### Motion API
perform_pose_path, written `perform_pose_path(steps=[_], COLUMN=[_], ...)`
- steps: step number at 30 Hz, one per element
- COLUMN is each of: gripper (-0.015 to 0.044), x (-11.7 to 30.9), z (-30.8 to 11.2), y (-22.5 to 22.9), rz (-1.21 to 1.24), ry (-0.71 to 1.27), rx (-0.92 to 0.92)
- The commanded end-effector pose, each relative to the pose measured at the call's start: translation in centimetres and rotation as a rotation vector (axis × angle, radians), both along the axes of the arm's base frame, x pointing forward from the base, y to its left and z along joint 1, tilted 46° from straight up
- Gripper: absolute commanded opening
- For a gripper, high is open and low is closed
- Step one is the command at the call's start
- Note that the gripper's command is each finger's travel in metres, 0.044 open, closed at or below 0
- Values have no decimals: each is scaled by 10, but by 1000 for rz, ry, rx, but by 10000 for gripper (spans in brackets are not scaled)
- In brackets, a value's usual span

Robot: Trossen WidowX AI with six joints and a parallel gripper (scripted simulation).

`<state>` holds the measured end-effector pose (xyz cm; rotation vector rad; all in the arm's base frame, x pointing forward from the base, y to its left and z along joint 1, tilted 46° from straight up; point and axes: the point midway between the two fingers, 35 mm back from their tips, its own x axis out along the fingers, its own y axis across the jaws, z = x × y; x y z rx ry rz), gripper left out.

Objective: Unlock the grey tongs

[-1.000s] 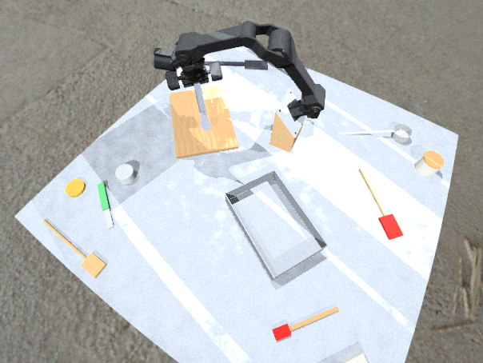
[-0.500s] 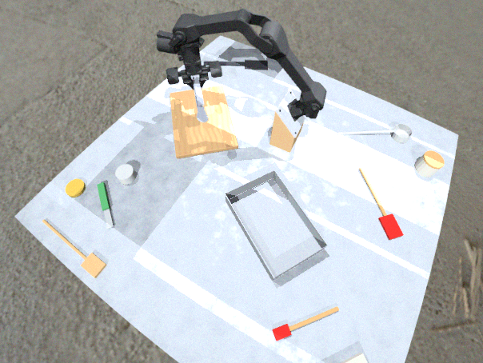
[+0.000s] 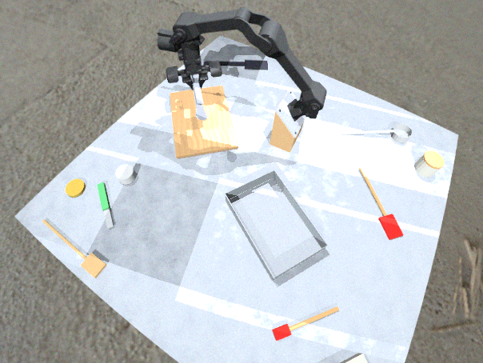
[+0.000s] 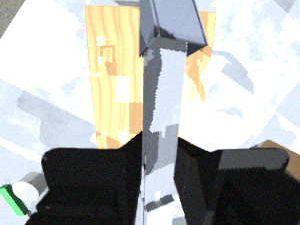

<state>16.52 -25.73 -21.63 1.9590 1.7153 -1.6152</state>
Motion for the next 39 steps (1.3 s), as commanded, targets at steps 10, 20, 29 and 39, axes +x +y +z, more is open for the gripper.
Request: perform_pose_path(steps=[10, 20, 29, 39], gripper=[-150, -150, -150, -150], x=[-1, -3, -6, -9], z=[-15, -28, -39, -50], y=[12, 23, 33, 45], rz=[-3, -4, -5, -6], ry=[-8, -10, -11, -13], rx=[-7, -15, -22, -30])
